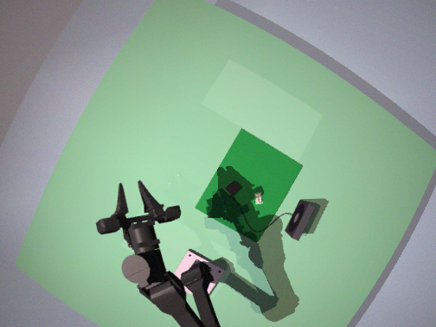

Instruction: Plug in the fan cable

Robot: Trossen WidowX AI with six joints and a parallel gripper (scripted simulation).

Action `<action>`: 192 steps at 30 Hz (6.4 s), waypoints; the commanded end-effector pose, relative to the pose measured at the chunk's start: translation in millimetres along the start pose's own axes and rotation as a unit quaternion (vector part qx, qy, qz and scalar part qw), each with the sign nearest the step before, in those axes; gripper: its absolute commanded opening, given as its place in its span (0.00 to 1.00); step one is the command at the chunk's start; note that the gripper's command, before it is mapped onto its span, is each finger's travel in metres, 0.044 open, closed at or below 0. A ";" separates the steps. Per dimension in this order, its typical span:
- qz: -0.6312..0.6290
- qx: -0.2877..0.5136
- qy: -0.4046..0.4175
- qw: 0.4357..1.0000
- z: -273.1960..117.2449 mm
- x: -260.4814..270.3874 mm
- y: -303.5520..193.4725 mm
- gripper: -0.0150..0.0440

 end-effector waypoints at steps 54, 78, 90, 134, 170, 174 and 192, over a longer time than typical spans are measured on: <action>0.113 -0.366 0.458 0.802 30.3 324.2 169.3 0.61; 0.113 -0.363 0.460 0.802 31.9 328.8 177.1 0.31; 0.113 -0.364 0.459 0.802 28.4 316.7 154.1 0.25; 0.470 -0.158 0.591 0.636 -26.8 309.3 120.5 0.25; 0.747 0.174 0.607 0.208 -81.5 315.5 128.4 0.25; 0.760 0.210 0.596 0.152 -87.2 315.4 129.6 0.25; 0.793 0.172 0.572 0.116 -94.0 324.0 145.3 0.25</action>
Point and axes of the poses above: the point midway between the two fingers, 35 mm back from their tips, its own z axis out along the fingers, its own x axis across the jaws, y = z × x, the point moved 5 cm from there along -z, back along the fingers, and after that the axes turned 7 degrees about -z, right-handed, at the moved point
